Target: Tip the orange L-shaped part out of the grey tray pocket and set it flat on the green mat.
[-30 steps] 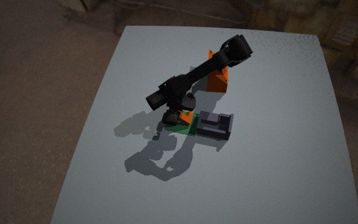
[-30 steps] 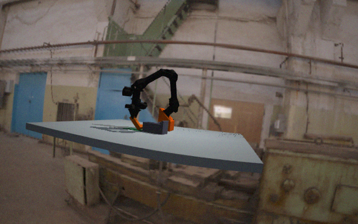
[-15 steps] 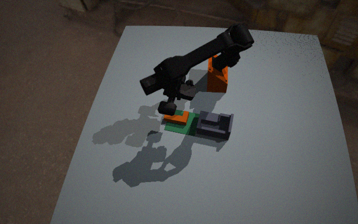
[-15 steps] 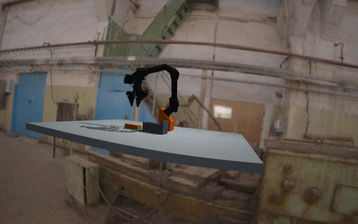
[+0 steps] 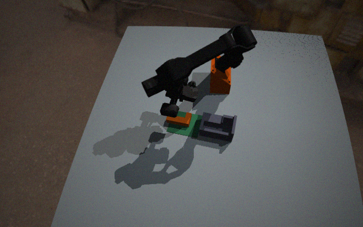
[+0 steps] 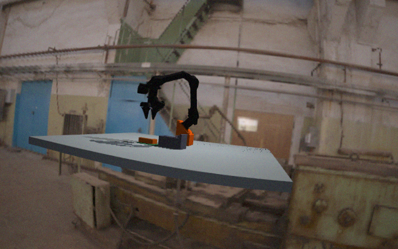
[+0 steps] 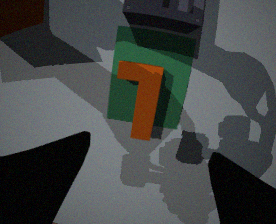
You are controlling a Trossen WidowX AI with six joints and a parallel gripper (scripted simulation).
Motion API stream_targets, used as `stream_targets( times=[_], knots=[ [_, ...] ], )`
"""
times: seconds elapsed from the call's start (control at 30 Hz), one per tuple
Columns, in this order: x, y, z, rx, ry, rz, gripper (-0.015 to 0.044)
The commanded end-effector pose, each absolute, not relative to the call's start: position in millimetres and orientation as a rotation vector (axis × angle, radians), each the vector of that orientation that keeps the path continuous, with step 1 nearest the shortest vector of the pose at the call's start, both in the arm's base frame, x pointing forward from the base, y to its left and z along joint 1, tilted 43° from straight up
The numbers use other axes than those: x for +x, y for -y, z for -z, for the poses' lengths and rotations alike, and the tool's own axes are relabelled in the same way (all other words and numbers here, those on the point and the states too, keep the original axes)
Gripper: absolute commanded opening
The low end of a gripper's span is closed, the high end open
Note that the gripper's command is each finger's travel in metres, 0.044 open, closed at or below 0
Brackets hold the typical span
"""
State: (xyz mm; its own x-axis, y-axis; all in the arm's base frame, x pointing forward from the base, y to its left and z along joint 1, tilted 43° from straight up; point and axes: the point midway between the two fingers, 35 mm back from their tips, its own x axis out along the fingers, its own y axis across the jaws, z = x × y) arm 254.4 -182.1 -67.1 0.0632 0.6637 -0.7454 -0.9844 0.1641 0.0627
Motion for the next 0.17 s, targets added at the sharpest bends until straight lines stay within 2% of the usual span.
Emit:
stream_targets(
  times=[0.0, 0.13],
  knots=[
    [254.5, 182.3, 67.2, -0.543, -0.741, -1.339, 0.04],
    [254.5, 182.3, 67.2, -0.543, -0.741, -1.339, 0.04]
  ],
)
